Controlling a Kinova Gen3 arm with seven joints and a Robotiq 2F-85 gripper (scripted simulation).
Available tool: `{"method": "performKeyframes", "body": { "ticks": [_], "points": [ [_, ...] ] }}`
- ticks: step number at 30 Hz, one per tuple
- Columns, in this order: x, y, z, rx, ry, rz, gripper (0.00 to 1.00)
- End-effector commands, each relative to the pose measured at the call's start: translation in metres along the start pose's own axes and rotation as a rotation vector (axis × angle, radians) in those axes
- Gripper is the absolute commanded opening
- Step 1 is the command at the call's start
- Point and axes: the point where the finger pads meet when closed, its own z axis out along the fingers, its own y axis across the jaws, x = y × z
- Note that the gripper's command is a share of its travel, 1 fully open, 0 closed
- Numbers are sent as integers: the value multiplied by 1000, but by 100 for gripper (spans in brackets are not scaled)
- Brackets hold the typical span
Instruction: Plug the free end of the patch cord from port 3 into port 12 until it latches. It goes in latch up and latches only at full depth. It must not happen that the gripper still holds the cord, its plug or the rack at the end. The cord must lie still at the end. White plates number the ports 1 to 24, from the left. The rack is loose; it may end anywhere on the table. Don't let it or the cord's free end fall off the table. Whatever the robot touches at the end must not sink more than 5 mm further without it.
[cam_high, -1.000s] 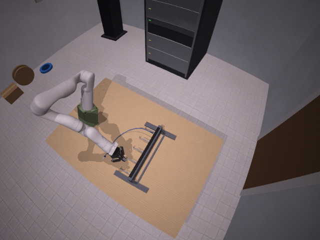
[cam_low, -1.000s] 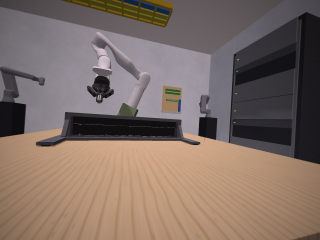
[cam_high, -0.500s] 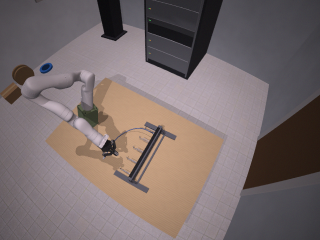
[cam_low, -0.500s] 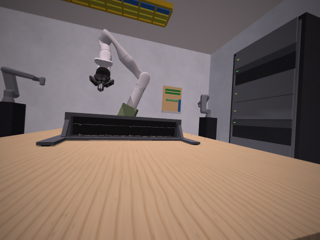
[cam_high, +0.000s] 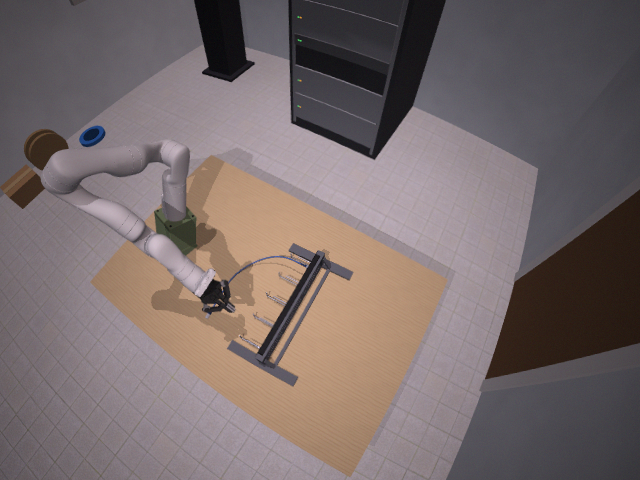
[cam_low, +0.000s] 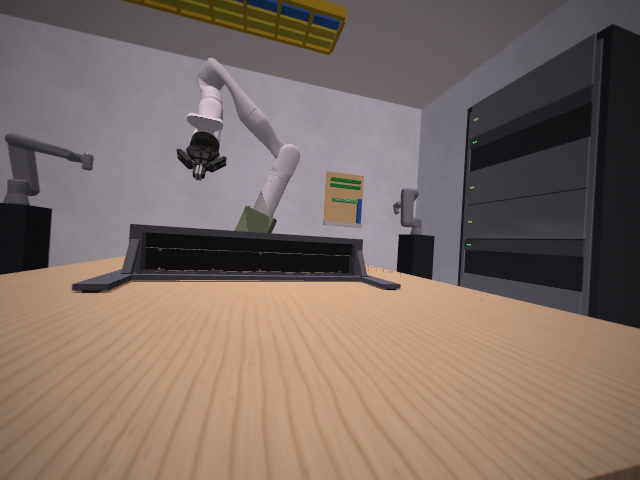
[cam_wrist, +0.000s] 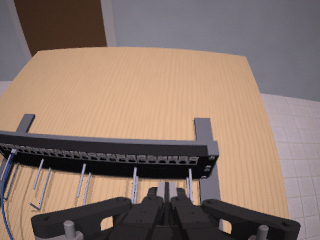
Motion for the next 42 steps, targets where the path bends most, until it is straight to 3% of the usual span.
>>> {"method": "performKeyframes", "body": {
  "ticks": [1,6,13,20,23,33,37,39,42],
  "points": [
    [4,11,1,-27,10,44,0],
    [4,15,3,-39,13,85,0],
    [3,39,10,-105,21,235,0],
    [-12,67,20,-190,6,450,0],
    [-15,71,20,-206,1,483,0],
    [-72,96,29,-344,-104,843,0],
    [-101,95,30,-395,-173,980,0],
    [-101,95,30,-395,-173,980,0],
    [-123,90,30,-429,-231,1075,0]
  ]
}}
